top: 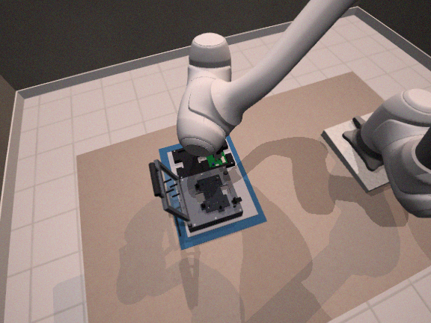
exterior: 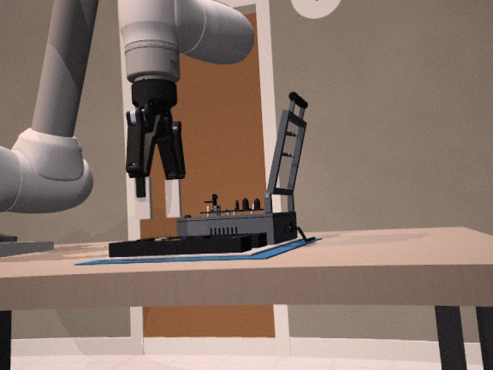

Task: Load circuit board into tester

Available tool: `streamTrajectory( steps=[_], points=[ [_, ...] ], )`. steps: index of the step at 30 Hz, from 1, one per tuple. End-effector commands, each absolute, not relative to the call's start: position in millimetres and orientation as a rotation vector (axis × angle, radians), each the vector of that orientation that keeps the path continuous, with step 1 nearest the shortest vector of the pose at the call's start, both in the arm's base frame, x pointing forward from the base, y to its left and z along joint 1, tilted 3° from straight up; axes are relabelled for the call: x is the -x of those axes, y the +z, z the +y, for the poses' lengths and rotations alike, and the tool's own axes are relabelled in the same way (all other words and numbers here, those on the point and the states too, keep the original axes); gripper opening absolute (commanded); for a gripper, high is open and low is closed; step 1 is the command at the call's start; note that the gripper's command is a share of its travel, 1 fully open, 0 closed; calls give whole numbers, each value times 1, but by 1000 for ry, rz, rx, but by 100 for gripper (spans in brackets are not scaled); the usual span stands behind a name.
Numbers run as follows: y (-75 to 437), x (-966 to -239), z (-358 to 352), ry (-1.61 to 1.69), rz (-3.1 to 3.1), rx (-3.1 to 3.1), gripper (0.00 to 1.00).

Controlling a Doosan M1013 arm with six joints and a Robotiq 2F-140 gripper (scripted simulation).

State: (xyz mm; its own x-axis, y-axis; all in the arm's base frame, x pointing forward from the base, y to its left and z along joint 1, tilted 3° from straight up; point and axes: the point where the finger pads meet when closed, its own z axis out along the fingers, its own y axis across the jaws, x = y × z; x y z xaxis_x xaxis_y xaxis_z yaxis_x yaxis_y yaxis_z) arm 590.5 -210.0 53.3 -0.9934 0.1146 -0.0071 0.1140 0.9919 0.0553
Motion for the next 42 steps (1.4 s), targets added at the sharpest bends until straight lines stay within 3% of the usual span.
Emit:
streamTrajectory(
  steps=[1, 29, 42],
  points=[
    [54, -591, -209, 86, 3125, -179, 58],
    [54, -593, -206, 86, 3125, -165, 58],
    [54, -593, -206, 84, 3120, 158, 58]
  ],
)
